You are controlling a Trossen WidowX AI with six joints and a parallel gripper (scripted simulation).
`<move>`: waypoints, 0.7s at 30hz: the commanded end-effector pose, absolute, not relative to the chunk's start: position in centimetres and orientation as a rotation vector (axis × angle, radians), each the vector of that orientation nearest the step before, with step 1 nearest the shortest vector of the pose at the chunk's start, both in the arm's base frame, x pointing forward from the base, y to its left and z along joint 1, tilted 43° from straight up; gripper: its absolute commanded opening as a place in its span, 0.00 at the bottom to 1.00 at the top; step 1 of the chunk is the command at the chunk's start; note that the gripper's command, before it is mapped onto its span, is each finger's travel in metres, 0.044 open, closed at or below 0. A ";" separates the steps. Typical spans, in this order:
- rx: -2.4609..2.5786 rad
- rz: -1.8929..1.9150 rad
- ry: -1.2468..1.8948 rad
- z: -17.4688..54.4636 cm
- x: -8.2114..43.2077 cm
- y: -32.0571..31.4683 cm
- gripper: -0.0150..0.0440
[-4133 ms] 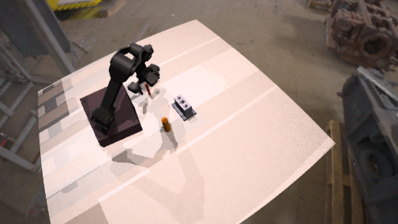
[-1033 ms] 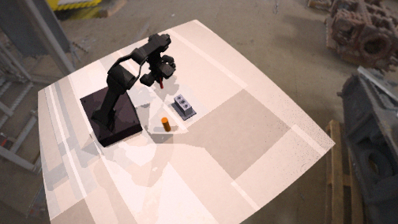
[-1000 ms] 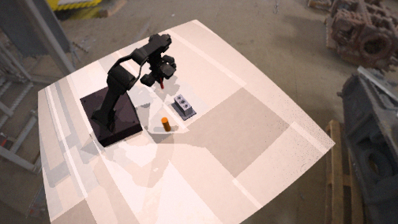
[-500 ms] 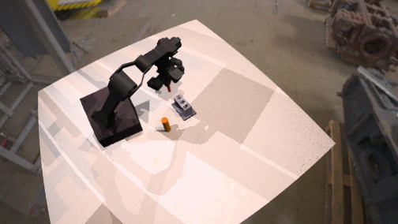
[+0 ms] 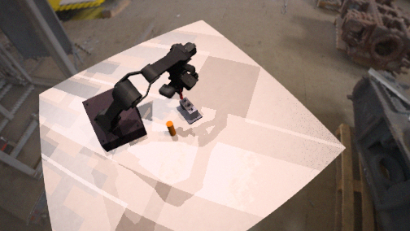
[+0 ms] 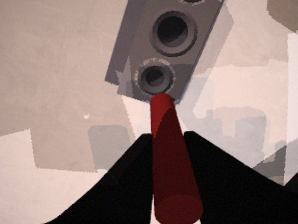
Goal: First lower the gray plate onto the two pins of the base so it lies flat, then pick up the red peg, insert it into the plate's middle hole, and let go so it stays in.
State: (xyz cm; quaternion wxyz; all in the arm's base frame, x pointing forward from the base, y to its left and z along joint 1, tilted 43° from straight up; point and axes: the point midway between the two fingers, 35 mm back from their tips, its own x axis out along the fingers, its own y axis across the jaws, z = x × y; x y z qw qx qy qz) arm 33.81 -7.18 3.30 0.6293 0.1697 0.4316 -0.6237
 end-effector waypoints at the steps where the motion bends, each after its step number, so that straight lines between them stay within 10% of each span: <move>1: 0.384 -1.424 0.978 4.4 34.2 -8.1 0.25; 21: 0.372 -1.433 0.972 5.8 34.5 -10.1 0.25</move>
